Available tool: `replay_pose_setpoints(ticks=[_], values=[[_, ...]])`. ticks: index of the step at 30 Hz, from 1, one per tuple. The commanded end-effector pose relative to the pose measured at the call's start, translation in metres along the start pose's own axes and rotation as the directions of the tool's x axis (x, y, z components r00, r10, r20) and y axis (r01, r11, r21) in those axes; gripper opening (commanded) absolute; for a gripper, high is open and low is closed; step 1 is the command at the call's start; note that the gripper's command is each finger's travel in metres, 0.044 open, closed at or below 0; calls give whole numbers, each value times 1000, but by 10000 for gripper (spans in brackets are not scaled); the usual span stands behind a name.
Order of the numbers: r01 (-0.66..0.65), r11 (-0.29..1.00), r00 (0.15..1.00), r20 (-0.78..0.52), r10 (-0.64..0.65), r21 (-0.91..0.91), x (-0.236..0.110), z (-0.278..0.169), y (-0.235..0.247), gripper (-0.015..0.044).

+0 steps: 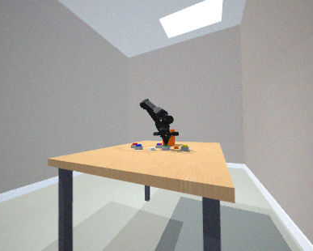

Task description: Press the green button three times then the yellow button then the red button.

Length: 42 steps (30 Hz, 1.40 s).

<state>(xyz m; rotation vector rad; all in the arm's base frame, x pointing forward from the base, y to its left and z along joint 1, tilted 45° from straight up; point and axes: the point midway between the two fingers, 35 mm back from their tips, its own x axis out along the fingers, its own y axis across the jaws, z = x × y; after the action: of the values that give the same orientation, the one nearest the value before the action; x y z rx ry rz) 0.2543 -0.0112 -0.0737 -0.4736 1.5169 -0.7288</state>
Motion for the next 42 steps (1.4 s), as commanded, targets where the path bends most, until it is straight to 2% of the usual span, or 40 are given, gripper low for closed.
replay_pose_setpoints(ticks=[1, 7, 32, 42], values=[[5, 1000, 1000, -5, -5, -10, 2, -3, -1, 20], [3, 1000, 1000, -6, -3, -10, -31, -2, 0, 20], [4, 1000, 1000, -5, -5, -10, 1, -3, -1, 20], [5, 1000, 1000, -5, -5, -10, 2, -3, -1, 20]])
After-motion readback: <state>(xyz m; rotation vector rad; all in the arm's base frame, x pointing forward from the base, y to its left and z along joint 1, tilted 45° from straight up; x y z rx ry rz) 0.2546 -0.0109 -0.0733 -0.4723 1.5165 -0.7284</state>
